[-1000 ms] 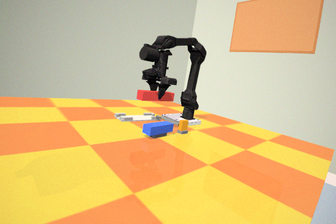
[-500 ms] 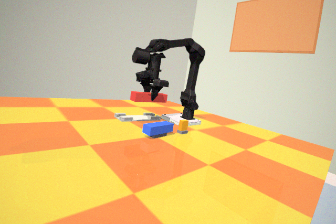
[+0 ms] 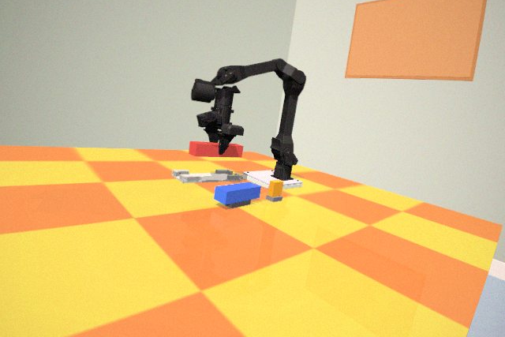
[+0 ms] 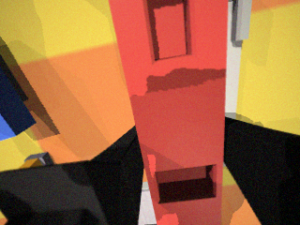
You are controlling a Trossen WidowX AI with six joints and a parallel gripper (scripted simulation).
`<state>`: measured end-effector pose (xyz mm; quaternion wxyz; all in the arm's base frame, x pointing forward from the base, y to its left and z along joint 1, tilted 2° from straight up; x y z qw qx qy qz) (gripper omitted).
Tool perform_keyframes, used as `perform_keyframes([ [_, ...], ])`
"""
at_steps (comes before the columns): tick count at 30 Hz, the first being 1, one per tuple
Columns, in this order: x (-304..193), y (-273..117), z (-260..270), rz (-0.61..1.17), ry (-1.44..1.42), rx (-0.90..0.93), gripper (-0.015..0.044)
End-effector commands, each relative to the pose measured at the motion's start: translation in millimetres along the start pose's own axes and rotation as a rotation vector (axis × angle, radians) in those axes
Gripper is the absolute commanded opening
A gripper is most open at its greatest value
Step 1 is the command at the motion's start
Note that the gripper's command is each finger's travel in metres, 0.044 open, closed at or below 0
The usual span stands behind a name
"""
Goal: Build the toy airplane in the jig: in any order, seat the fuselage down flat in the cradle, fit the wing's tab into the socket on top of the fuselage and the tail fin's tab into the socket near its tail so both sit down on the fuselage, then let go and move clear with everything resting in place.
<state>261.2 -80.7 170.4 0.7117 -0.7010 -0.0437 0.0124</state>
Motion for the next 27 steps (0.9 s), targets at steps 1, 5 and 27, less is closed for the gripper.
perform_keyframes([
  [1,-5,7,-10,0.006,0.000,0.004,0.0000],
  [5,-9,12,-21,0.006,0.004,0.003,0.0000],
  [27,-29,30,-58,0.007,0.020,0.001,0.0157],
])
Point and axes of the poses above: the point midway between the two fingers, 35 mm back from their tips, its own y axis out along the fingers, its own z axis across the jaws, x = y × z, the point moved 5 cm from there along -y, back along the fingers, and after that the axes turned 8 degrees about -y, right-handed, at the moved point
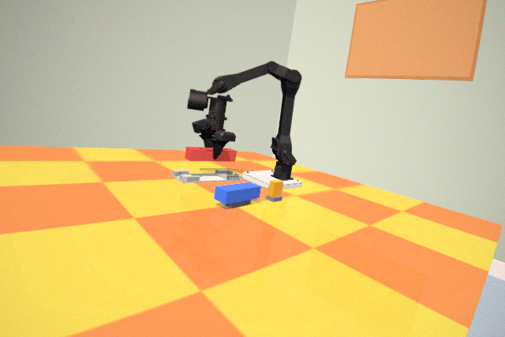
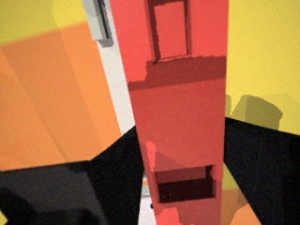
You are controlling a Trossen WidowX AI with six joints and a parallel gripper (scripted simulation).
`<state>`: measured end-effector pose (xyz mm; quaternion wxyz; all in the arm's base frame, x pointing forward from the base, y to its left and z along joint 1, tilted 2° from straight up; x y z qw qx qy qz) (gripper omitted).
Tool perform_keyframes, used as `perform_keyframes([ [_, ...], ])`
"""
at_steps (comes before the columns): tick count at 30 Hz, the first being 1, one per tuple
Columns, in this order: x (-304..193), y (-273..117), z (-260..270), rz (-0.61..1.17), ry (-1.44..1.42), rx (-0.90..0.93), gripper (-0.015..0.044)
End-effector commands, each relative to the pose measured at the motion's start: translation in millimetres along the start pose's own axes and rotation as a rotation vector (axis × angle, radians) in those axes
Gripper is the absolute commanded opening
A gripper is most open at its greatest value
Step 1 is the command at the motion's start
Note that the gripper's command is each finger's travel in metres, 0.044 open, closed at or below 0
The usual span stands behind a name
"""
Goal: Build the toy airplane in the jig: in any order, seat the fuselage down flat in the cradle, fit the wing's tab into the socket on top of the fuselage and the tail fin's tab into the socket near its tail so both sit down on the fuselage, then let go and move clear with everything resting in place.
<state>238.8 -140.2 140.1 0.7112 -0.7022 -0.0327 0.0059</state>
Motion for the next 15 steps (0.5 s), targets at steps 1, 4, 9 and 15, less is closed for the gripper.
perform_keyframes([
  [1,-1.0,1.7,-0.1,0.001,-0.005,0.004,0.0184],
  [4,-1.0,1.7,-0.1,0.001,-0.005,0.004,0.0195],
  [9,-1.0,1.7,-0.1,0.001,-0.005,0.004,0.0195],
  [15,-1.0,1.7,-0.1,0.001,-0.005,0.004,0.0195],
])
Point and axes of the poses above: the point midway between the two fingers, 35 mm back from their tips, its own y axis out along the fingers, its own z axis across the jaws, x = y × z, the point moved 5 cm from there along -y, back along the fingers, and after that the axes turned 8 degrees about -y, right-handed, at the moved point
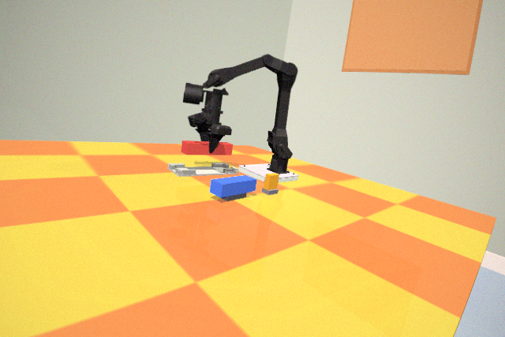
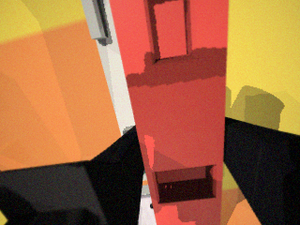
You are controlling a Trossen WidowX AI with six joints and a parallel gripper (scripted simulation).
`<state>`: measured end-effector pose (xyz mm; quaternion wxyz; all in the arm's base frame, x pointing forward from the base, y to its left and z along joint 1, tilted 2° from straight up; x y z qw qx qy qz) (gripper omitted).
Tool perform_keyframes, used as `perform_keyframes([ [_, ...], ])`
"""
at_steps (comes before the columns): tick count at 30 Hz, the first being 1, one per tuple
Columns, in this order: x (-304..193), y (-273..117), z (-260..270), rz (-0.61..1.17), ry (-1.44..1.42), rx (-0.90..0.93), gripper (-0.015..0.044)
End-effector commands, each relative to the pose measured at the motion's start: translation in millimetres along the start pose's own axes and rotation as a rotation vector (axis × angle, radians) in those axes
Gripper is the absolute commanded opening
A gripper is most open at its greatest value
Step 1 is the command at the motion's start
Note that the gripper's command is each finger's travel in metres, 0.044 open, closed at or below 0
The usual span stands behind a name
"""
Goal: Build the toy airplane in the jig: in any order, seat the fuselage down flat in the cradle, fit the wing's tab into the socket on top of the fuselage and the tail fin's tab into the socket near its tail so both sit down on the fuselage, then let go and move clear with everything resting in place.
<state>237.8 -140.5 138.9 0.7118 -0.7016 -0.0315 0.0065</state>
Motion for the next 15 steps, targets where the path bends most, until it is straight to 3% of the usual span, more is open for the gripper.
perform_keyframes([
  [1,0,1,0,-0.001,-0.006,0.002,0.0195],
  [15,1,13,0,-0.001,-0.006,0.002,0.0195],
])
Point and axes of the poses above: the point midway between the two fingers, 35 mm back from their tips, its own y axis out along the fingers, its own z axis across the jaws, x = y × z, the point moved 5 cm from there along -y, back along the fingers, and after that the axes turned 8 degrees about -y, right-handed, at the moved point
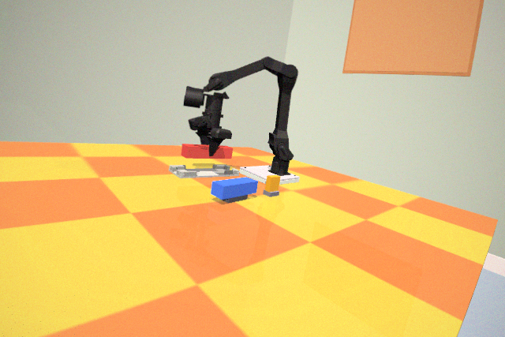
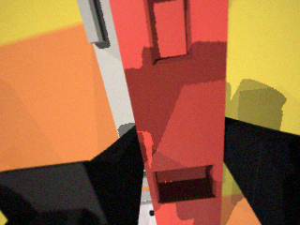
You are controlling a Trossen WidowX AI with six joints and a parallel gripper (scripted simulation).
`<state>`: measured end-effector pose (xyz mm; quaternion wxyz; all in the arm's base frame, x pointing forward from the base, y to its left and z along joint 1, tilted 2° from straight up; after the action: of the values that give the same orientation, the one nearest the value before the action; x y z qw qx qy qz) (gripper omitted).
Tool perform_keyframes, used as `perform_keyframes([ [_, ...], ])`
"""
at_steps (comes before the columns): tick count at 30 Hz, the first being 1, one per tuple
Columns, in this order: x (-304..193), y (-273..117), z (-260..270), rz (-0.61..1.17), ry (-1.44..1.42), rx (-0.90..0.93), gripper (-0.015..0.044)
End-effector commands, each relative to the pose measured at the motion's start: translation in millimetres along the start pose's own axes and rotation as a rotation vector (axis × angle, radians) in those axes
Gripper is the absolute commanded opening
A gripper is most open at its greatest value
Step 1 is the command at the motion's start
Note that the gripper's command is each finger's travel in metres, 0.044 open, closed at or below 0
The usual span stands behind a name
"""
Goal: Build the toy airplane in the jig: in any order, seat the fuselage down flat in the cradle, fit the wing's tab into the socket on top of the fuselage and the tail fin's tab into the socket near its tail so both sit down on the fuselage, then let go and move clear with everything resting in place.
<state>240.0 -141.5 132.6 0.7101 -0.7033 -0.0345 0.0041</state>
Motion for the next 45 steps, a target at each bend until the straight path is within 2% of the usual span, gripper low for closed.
perform_keyframes([
  [1,-1,8,1,0.006,-0.005,0.007,0.0195],
  [22,-2,35,2,0.006,-0.005,0.007,0.0195],
  [27,-1,32,1,0.004,-0.005,0.003,0.0161],
  [32,-1,32,1,0.004,-0.005,0.003,0.0030],
  [45,-1,32,1,0.004,-0.005,0.003,0.0371],
])
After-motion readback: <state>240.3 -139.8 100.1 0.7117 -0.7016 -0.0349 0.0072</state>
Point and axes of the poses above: the point midway between the two fingers, 35 mm back from their tips, its own y axis out along the fingers, its own z axis across the jaws, x = y × z, the point moved 5 cm from there along -y, back along the fingers, and after that the axes turned 8 degrees about -y, right-handed, at the moved point
